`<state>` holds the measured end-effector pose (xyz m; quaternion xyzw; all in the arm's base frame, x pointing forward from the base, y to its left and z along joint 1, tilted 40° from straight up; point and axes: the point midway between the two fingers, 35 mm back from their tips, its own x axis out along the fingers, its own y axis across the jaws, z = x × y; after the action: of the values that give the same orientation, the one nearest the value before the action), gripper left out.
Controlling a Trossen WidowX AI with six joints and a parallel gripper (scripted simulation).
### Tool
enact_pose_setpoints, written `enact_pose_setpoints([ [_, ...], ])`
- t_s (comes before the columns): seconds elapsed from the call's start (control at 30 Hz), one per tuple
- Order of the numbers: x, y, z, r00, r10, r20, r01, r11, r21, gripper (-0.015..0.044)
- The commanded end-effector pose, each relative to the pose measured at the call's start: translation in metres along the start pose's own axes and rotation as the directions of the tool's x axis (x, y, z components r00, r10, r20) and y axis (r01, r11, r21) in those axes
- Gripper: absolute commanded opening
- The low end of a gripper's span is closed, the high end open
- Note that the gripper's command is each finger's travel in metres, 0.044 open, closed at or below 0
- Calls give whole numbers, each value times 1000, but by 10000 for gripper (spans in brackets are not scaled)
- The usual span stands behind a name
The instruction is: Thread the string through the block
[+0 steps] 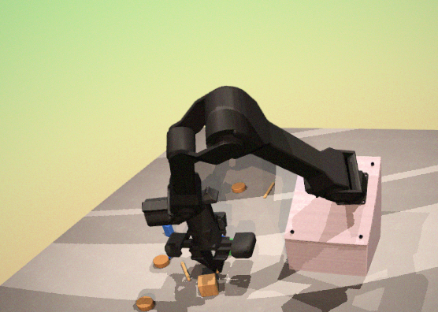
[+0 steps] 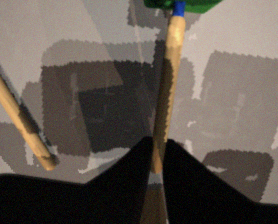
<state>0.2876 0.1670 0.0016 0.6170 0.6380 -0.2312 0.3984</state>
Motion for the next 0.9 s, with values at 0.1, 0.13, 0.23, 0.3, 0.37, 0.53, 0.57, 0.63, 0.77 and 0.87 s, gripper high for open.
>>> enact_pose_setpoints([
  [0.1, -1, -1, -10, 1000, 0, 2, 0, 1000, -7, 0],
  [0.13, -1, -1, -12, 1000, 1, 2, -1, 1000, -8, 0],
  [0.23, -1, -1, -16, 1000, 1, 3, -1, 1000, -13, 0],
  [0.3, -1, -1, -19, 1000, 1, 3, -1, 1000, -15, 0],
  [0.37, -1, -1, -22, 1000, 1, 3, -1, 1000, -19, 0],
  [0.53, -2, -2, -28, 1000, 3, 3, -3, 999, -32, 0],
  [0.57, -2, -2, -30, 1000, 3, 3, -3, 999, -34, 0],
  [0.63, -2, -2, -32, 1000, 4, 2, -4, 999, -39, 0],
  [0.77, -4, -2, -34, 1000, 4, 3, -4, 999, -42, 0],
  [0.87, -3, -2, -36, 1000, 3, 3, -3, 999, -42, 0],
])
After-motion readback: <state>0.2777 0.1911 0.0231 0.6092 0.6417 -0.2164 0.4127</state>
